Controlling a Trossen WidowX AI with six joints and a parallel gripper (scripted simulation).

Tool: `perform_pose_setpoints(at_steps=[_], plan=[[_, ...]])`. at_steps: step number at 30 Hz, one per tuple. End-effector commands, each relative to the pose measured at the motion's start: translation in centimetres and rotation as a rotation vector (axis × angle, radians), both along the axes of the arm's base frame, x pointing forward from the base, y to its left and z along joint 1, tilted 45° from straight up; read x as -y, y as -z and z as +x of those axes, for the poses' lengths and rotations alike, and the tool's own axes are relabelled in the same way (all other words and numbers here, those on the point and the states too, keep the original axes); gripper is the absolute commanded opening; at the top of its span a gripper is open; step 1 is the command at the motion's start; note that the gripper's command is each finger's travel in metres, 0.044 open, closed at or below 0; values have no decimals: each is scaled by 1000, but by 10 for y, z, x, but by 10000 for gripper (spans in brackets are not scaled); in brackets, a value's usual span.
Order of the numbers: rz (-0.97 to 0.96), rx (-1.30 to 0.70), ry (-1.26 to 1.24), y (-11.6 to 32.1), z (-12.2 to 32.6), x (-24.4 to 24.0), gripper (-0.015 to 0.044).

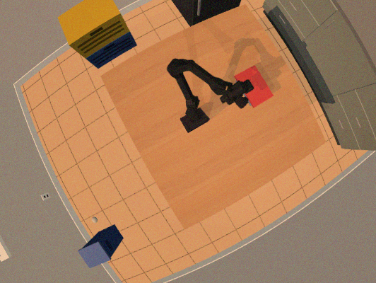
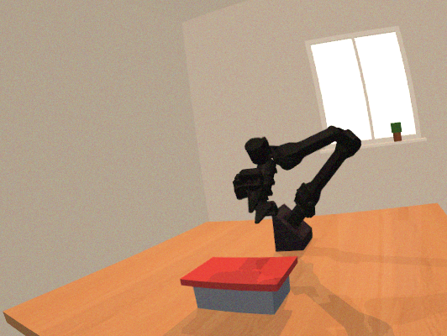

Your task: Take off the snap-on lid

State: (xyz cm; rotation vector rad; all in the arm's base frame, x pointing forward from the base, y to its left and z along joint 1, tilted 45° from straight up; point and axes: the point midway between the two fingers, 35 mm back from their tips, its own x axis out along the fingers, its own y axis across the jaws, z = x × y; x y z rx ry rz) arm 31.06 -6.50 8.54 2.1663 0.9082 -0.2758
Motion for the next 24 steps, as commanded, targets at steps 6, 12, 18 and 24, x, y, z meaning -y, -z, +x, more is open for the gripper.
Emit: perform_pose_setpoints(at_steps=[6,12,18,24], plan=[[14,-1,-2,21,2,-21,235],[19,4,0,46,-4,-49,235],[19,4,-1,46,-2,-50,235],[17,1,-2,50,4,-54,235]])
